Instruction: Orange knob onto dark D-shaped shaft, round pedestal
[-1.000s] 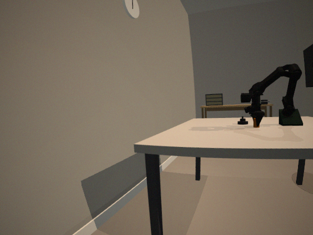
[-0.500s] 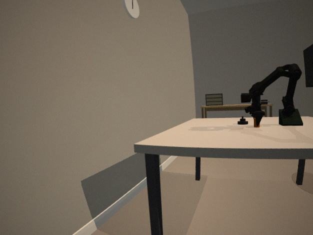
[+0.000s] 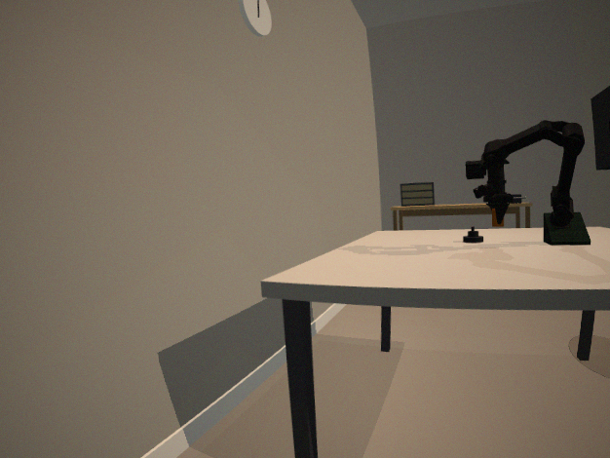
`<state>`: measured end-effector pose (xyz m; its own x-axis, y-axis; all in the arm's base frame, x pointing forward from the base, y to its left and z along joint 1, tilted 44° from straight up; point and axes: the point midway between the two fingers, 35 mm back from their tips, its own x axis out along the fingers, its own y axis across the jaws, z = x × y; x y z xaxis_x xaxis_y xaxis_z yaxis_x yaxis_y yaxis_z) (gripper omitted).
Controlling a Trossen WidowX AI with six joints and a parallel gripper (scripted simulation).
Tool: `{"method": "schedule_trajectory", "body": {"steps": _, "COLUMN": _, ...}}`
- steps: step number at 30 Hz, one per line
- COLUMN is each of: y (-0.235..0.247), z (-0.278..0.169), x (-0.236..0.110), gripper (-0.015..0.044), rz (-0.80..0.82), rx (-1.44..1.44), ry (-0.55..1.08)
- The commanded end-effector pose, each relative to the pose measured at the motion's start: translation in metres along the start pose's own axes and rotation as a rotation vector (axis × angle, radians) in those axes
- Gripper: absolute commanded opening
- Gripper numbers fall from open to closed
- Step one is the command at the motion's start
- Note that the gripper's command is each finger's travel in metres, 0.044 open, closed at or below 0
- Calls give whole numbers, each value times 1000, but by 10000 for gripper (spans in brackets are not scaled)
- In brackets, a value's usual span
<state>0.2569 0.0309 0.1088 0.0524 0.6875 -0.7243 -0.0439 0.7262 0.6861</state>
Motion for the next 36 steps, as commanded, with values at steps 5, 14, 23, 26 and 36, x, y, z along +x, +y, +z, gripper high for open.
{"method": "schedule_trajectory", "body": {"steps": 5, "y": 2, "z": -4, "x": -50, "gripper": 0, "rz": 3, "rx": -6, "ry": -5}}
{"method": "schedule_trajectory", "body": {"steps": 14, "y": 2, "z": -6, "x": -64, "gripper": 0, "rz": 8, "rx": -6, "ry": -6}}
{"method": "schedule_trajectory", "body": {"steps": 23, "y": -21, "z": 7, "x": -62, "gripper": 0, "rz": 1, "rx": 4, "ry": -10}}
{"method": "schedule_trajectory", "body": {"steps": 26, "y": -29, "z": 11, "x": -61, "gripper": 0, "rz": 1, "rx": 3, "ry": -10}}
{"method": "schedule_trajectory", "body": {"steps": 36, "y": -55, "z": 25, "x": -56, "gripper": 0, "rz": 0, "rx": 1, "ry": -10}}
